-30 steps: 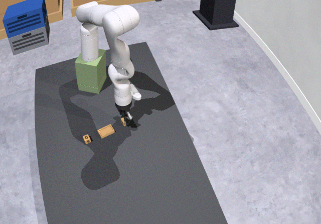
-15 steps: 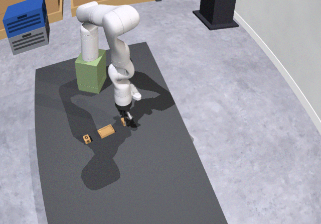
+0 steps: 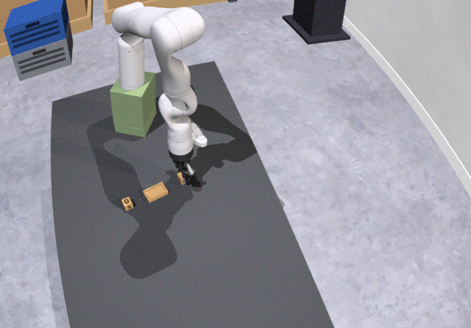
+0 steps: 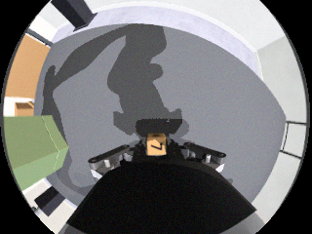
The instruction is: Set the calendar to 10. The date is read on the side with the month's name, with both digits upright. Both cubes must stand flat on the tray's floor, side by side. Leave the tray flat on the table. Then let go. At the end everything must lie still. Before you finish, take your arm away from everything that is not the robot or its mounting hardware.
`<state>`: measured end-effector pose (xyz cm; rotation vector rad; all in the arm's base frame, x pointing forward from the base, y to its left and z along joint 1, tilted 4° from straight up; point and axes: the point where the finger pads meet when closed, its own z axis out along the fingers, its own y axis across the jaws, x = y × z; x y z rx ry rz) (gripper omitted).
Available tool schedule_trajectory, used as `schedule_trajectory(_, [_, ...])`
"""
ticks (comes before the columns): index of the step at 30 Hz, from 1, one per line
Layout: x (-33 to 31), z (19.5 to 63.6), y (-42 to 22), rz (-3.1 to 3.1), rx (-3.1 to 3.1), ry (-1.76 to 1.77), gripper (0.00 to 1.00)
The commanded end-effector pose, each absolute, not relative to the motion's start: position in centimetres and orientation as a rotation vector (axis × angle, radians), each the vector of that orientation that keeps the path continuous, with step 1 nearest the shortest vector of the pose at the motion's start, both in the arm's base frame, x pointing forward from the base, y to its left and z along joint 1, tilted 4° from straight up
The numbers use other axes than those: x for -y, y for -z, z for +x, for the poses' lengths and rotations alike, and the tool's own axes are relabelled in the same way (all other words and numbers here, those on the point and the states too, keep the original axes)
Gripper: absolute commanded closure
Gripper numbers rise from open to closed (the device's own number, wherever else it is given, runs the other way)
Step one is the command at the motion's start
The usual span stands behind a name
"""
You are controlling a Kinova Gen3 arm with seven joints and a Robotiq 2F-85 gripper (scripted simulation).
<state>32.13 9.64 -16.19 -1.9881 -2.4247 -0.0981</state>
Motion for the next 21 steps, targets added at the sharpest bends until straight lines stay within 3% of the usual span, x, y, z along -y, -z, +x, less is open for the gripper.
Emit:
schedule_trajectory(1, [-9.75,32.38,16.25,-1.976,2.439,0.108,0.74])
schedule_trajectory(11, [-9.75,32.38,16.25,-1.976,2.439,0.108,0.74])
schedule_trajectory(21, [-9.75,32.38,16.25,-1.976,2.439,0.108,0.62])
